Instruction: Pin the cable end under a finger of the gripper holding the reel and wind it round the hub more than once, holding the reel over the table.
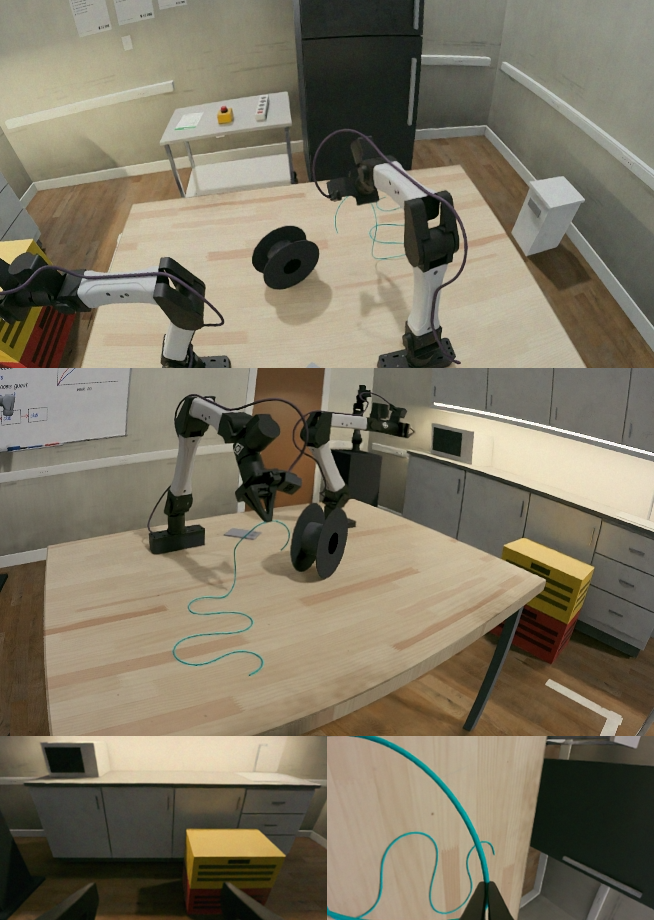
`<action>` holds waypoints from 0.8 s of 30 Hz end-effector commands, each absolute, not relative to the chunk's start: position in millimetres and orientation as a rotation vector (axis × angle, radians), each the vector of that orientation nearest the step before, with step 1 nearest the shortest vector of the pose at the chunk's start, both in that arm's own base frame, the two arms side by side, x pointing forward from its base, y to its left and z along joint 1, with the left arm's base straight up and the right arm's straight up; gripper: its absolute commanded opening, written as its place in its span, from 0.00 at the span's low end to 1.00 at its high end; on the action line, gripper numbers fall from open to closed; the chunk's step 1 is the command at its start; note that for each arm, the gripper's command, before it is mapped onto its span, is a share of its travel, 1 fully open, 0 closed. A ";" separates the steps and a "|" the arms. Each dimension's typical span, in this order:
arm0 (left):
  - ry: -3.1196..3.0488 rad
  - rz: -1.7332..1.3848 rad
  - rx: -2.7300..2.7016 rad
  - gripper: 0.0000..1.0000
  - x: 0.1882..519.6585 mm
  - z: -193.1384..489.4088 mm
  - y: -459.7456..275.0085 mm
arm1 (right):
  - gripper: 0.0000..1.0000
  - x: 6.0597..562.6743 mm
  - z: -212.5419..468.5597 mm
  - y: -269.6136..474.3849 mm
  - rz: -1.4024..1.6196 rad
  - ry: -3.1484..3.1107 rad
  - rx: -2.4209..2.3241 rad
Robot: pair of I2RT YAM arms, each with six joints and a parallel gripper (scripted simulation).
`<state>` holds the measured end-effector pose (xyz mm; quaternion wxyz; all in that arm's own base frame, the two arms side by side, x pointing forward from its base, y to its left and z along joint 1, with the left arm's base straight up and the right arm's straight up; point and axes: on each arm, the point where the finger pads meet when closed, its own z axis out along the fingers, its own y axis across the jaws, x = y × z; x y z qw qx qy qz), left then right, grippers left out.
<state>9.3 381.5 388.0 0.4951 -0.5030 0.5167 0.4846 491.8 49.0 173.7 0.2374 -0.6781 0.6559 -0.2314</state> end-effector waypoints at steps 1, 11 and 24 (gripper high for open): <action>1.174 1.216 -1.162 0.75 7.0 422.6 372.8 | 0.00 487.2 182.8 44.7 -0.662 1.817 -1.819; 1.174 1.216 -1.162 0.75 7.0 422.6 372.8 | 0.00 486.3 182.6 49.0 -0.663 1.821 -1.817; 1.174 1.216 -1.162 0.75 7.0 422.6 372.8 | 0.00 488.9 183.4 47.9 -0.659 1.815 -1.816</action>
